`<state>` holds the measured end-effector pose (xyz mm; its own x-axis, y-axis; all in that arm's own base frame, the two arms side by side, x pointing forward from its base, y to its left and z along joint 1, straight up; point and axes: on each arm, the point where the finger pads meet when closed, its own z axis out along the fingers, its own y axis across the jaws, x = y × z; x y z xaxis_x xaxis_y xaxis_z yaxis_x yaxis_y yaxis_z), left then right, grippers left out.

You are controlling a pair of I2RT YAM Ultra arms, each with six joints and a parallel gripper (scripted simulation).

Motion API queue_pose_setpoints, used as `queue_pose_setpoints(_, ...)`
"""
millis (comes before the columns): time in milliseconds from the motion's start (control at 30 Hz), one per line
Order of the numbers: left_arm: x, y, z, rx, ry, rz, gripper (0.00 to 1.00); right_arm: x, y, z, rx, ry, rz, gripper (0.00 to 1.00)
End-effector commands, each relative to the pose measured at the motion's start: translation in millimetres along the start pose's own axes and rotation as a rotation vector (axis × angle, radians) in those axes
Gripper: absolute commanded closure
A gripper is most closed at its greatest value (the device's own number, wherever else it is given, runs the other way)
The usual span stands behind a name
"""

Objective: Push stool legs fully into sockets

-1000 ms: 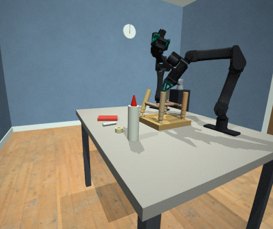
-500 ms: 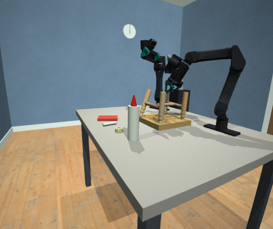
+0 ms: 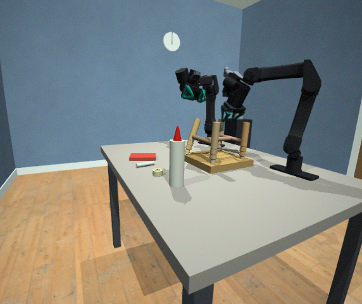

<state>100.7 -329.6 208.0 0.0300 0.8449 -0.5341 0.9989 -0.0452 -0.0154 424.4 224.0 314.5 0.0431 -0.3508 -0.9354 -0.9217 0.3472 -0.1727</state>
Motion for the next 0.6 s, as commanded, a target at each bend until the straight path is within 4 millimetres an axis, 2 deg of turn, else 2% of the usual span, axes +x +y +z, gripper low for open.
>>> queue_pose_setpoints(0, -20.6, 0.0, -5.4, -0.005, 0.000, -0.013, 0.31, 41.6, 17.7, -1.7, -0.104, 0.041, 0.069, 0.31)
queue_pose_setpoints(100, -23.6, -0.1, -5.6, -0.005, 0.005, -0.015, 0.31, 42.9, 19.8, -3.4, -0.114, 0.034, 0.066, 0.31)
queue_pose_setpoints(133, -27.9, 0.4, -7.7, -0.008, 0.000, -0.015, 0.31, 27.9, 19.5, -10.6, -0.106, 0.011, 0.030, 0.31)
queue_pose_setpoints(167, -32.2, 0.4, -6.4, -0.005, -0.001, -0.009, 0.31, 29.5, 21.6, -13.8, -0.107, 0.011, 0.032, 0.31)
queue_pose_setpoints(233, -40.6, 0.7, -6.4, -0.007, -0.008, -0.006, 0.31, 47.0, 26.8, -13.5, -0.128, 0.025, 0.071, 0.31)
queue_pose_setpoints(267, -47.4, 0.5, -6.3, -0.006, -0.023, -0.001, 0.31, 68.3, 27.0, -7.3, -0.150, 0.047, 0.124, 0.31)
queue_pose_setpoints(400, -56.9, 0.7, -7.0, -0.011, -0.027, 0.002, 0.31, 80.0, 30.5, -10.1, -0.165, 0.051, 0.152, 0.31)
queue_pose_setpoints(533, -63.3, -1.5, -9.2, -0.003, -0.041, 0.007, 0.31, 63.8, 29.6, -18.7, -0.148, 0.030, 0.113, 0.31)
queue_pose_setpoints(567, -63.0, 1.2, -11.2, -0.017, -0.042, 0.006, 0.31, 63.5, 34.8, -15.9, -0.159, 0.026, 0.111, 0.31)
